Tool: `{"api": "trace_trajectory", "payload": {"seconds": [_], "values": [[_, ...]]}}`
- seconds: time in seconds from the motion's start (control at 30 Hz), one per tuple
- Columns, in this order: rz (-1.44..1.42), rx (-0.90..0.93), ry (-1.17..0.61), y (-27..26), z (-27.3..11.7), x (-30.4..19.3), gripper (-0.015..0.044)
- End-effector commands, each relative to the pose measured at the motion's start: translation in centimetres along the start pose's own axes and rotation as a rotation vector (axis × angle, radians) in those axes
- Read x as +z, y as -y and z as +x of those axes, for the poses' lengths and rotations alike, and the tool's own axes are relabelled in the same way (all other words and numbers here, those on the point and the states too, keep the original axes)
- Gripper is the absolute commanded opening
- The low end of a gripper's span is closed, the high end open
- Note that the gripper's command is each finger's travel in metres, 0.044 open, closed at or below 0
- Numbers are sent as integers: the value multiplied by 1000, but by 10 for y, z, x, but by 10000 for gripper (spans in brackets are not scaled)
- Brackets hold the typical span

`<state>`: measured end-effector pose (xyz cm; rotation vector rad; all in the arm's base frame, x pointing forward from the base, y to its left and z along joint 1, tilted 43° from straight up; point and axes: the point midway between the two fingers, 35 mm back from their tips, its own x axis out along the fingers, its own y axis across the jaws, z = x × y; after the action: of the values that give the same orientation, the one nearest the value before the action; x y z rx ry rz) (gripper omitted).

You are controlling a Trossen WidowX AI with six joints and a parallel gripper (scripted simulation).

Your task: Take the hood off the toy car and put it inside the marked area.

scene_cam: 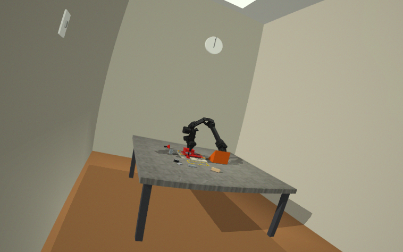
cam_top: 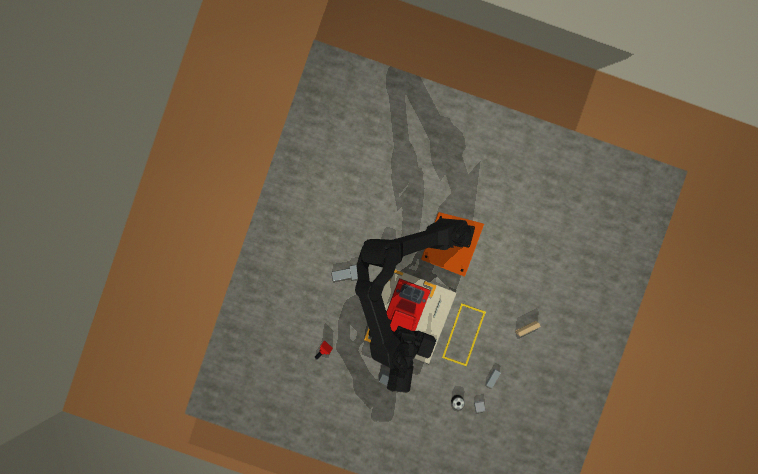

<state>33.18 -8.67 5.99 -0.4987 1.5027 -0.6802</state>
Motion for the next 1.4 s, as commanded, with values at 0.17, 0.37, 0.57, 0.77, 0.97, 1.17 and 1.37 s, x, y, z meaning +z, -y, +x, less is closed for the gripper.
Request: {"api": "trace_trajectory", "payload": {"seconds": [0.17,0.37,0.57,0.77,0.97,1.17,1.37], "values": [[5,4,3,0,-8,1,0],[5,6,3,0,-31,2,0],[5,5,2,0,-52,1,0],[-9,9,14,-28,-48,2,0],[-18,18,21,-74,-53,-1,0],[-13,26,16,-119,-56,-7,0],[-6,27,10,-162,-56,-19,0]]}}
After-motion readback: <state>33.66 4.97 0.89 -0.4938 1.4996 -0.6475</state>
